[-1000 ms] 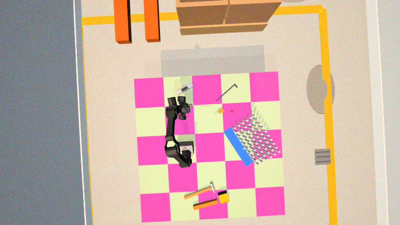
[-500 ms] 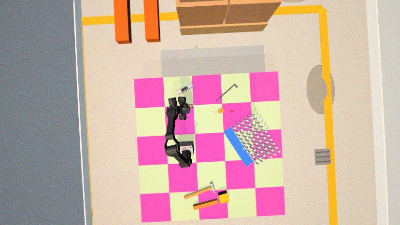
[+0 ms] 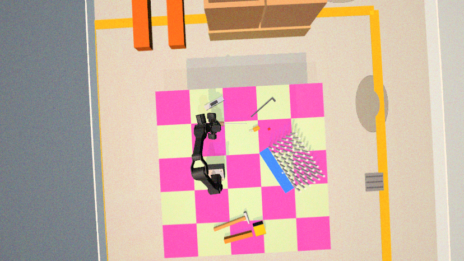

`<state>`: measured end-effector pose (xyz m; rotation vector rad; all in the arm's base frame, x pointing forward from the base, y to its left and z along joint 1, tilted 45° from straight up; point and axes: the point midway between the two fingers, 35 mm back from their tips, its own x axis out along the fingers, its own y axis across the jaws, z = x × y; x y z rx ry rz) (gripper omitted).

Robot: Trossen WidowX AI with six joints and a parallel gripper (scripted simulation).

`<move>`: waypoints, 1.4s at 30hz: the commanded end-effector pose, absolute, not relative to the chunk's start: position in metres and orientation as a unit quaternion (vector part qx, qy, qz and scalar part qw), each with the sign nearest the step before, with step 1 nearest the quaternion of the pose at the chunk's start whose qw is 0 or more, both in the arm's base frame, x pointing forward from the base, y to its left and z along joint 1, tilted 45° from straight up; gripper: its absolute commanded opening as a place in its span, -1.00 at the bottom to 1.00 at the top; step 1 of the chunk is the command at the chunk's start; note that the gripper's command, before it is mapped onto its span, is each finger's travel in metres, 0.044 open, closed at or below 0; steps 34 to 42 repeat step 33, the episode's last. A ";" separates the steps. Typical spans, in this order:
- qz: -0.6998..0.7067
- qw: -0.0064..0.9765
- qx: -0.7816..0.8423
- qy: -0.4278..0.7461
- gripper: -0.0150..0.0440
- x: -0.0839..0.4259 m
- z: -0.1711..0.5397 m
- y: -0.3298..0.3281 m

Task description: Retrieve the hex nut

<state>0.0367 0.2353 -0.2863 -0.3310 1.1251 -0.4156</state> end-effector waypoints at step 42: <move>-0.195 0.813 -0.155 0.527 0.93 0.036 -0.299 0.217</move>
